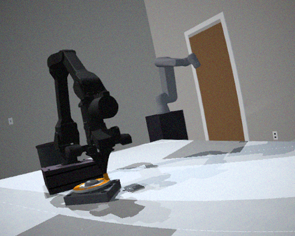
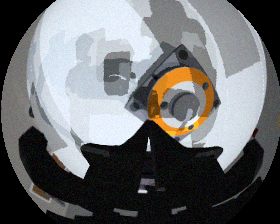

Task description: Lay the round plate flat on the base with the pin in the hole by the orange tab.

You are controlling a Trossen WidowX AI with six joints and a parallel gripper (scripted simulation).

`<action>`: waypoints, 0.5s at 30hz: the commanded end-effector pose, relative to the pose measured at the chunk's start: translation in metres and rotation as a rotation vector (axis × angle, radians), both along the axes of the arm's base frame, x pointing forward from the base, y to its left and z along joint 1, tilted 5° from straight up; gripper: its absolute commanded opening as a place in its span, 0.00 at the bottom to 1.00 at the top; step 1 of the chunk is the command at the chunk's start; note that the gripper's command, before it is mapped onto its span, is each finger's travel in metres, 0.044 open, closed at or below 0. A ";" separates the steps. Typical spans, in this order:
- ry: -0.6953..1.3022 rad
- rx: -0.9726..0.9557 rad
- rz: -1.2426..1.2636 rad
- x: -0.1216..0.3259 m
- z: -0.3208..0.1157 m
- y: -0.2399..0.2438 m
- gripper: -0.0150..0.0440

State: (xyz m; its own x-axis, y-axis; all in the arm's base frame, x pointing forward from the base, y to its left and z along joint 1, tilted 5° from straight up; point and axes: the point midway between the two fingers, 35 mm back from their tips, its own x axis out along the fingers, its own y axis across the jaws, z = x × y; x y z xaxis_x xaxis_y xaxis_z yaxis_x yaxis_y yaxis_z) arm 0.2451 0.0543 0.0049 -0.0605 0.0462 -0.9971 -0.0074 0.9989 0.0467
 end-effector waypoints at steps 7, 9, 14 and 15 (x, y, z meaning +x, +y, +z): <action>-0.007 -0.003 0.000 0.010 -0.002 0.002 0.25; -0.008 -0.003 0.000 0.012 -0.002 0.002 0.25; -0.008 -0.003 0.000 0.019 -0.003 0.003 0.25; -0.008 -0.003 0.000 0.021 -0.003 0.003 0.25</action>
State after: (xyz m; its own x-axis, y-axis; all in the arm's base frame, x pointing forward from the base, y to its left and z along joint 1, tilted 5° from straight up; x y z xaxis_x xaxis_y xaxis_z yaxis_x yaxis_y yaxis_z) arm 0.2620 0.0580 0.0031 -0.0508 0.0479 -0.9976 -0.0100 0.9988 0.0484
